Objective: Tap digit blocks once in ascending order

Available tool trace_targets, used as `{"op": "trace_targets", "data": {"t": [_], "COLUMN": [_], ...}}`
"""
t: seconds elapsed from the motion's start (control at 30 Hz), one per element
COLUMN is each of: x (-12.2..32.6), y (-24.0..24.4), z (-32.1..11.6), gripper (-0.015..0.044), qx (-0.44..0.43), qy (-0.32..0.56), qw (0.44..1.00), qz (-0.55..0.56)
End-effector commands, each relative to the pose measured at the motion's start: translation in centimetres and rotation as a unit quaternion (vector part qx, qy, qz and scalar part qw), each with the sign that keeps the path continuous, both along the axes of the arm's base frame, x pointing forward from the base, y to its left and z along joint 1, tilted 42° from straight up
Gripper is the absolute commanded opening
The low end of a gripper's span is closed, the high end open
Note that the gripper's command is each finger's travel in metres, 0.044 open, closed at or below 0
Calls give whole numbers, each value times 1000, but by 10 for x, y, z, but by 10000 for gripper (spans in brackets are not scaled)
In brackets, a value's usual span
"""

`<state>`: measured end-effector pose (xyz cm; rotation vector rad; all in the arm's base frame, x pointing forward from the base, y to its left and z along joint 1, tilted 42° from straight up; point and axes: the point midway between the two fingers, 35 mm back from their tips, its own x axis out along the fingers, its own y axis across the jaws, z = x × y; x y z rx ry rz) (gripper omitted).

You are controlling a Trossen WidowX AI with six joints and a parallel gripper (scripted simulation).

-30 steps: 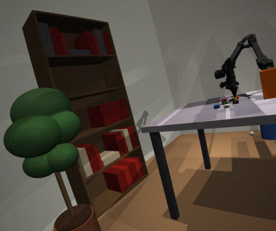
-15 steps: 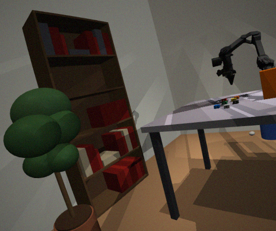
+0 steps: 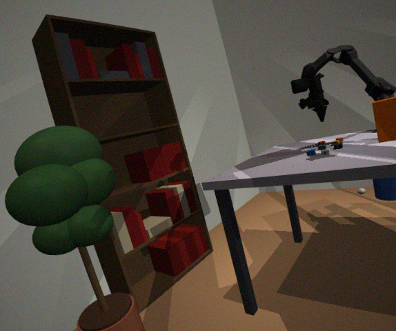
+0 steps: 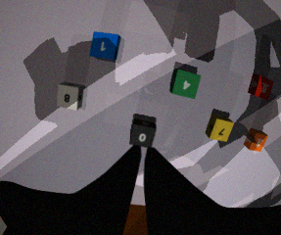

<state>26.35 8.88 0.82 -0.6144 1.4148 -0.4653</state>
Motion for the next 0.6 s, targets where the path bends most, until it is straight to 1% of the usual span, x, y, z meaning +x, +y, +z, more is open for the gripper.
{"op": "trace_targets", "data": {"t": [0.0,0.13,0.27,0.33,0.4,0.47,0.57], "x": [-5,-14,-15,-12,-7,-6,-6], "y": [39,63,66,58,33,14,12], "z": [-40,-68,-72,-83,-112,-130,-133], "gripper": [20,20,20,20,20,20,20], "qx": [-1,-4,-4,-4,-4,-6,-6], "qy": [-6,-13,-14,-14,-14,-15,-15], "qw": [1000,1000,1000,1000,1000,1000,1000], "qz": [-8,-15,-16,-16,-16,-16,-16]}}
